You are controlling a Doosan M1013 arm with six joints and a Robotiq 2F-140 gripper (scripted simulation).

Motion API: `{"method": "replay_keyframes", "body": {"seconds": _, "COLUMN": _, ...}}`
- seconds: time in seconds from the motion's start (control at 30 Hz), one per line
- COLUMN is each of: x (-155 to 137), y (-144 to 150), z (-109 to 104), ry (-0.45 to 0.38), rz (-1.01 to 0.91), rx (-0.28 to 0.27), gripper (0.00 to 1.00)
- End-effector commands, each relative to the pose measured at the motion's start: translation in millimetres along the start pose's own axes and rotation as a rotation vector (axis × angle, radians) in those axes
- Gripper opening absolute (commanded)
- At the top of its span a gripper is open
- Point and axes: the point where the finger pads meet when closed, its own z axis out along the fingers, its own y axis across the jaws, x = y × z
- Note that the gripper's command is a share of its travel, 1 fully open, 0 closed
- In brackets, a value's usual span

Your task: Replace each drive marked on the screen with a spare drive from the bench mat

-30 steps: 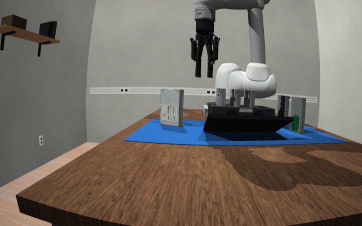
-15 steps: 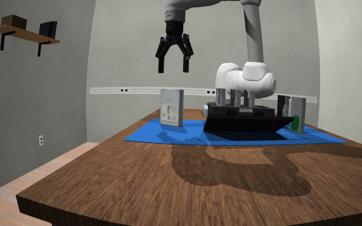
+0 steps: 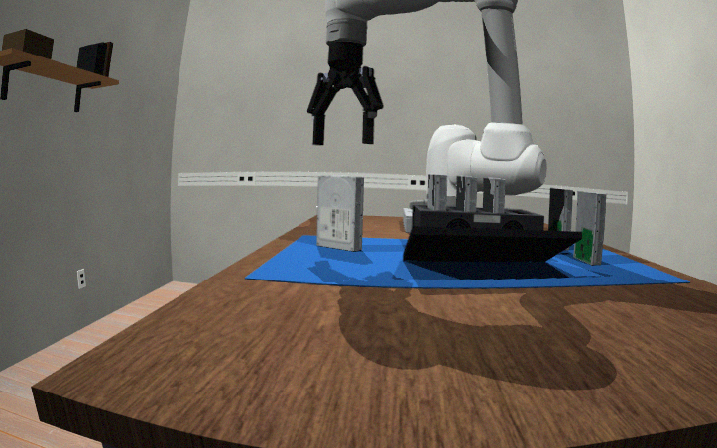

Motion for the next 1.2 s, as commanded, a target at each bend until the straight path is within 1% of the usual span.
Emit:
{"method": "replay_keyframes", "body": {"seconds": 0.0, "x": 0, "y": 0, "z": -1, "ry": -0.001, "rz": 0.000, "rx": 0.000, "gripper": 0.89}}
{"method": "replay_keyframes", "body": {"seconds": 0.57, "x": 0, "y": 0, "z": 5, "ry": -0.001, "rz": 0.000, "rx": -0.001, "gripper": 0.89}}
{"method": "replay_keyframes", "body": {"seconds": 1.17, "x": -1, "y": 0, "z": 25, "ry": -0.001, "rz": 0.000, "rx": -0.001, "gripper": 0.89}}
